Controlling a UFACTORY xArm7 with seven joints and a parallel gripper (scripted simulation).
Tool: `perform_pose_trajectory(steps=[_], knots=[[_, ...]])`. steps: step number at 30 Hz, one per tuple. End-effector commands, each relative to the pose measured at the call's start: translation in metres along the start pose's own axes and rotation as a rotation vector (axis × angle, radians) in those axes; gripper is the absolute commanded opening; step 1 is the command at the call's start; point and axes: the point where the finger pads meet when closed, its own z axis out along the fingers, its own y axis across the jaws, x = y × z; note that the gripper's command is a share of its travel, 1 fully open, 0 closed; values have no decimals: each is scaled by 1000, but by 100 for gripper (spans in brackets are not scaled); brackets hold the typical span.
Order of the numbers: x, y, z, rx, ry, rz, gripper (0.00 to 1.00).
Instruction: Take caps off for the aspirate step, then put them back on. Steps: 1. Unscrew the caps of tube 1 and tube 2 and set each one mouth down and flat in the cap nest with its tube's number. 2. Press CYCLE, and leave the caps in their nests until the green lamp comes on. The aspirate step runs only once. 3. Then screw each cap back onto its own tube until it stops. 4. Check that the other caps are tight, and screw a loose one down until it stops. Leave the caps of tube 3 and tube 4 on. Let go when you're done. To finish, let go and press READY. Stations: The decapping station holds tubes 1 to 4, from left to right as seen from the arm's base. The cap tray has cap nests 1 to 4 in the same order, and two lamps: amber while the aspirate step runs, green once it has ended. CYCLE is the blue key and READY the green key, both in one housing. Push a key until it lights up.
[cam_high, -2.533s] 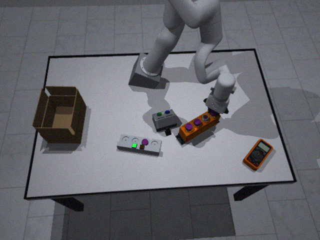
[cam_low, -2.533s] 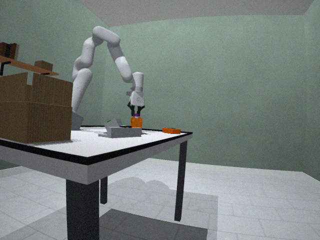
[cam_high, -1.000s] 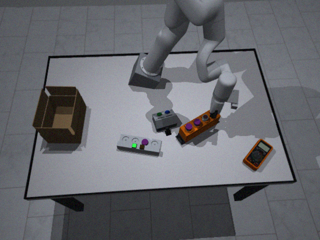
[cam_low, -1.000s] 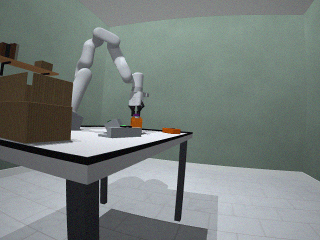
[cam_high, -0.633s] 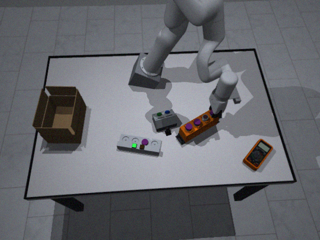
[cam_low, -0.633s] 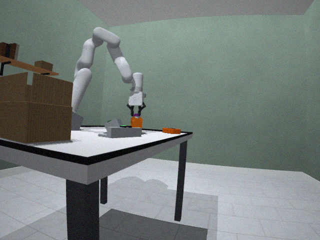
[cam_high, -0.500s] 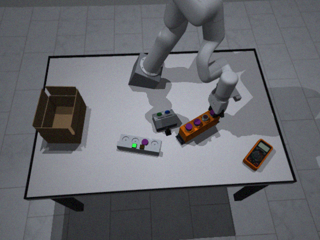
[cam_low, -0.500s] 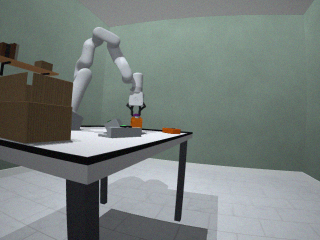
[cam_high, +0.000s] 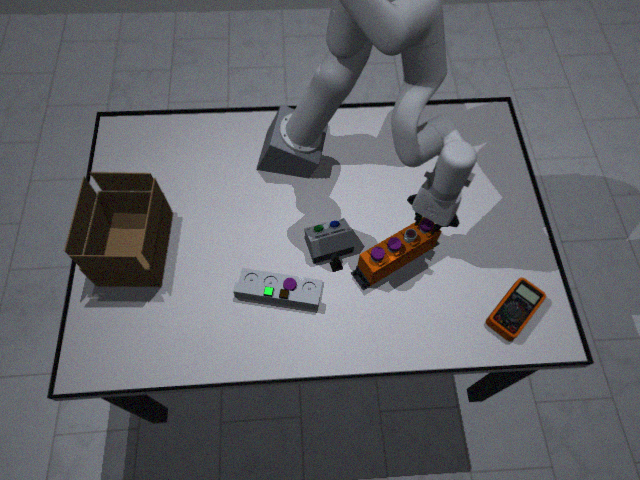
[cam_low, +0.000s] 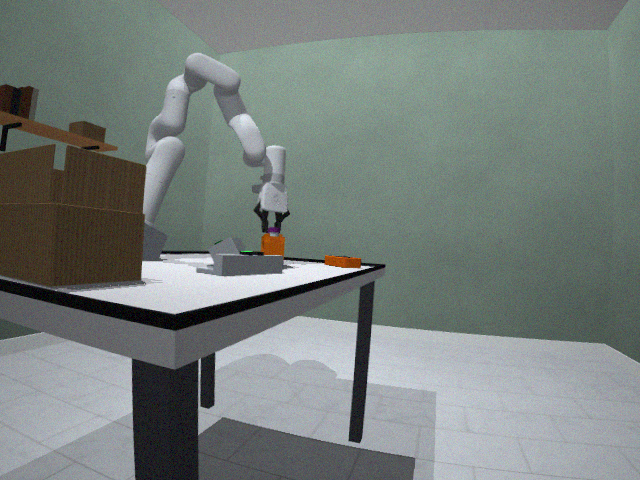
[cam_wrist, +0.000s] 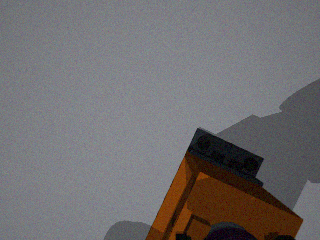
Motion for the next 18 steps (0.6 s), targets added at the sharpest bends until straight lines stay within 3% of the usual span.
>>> perform_pose_trajectory(steps=[1, 3, 13, 14, 18], knots=[[-1, 2, -1, -17, 41, -275, 46], [-1, 2, -1, -19, 43, -358, 46], [-1, 2, -1, -19, 43, -358, 46], [-1, 2, -1, -19, 43, -358, 0], [-1, 2, -1, -19, 43, -358, 0]])
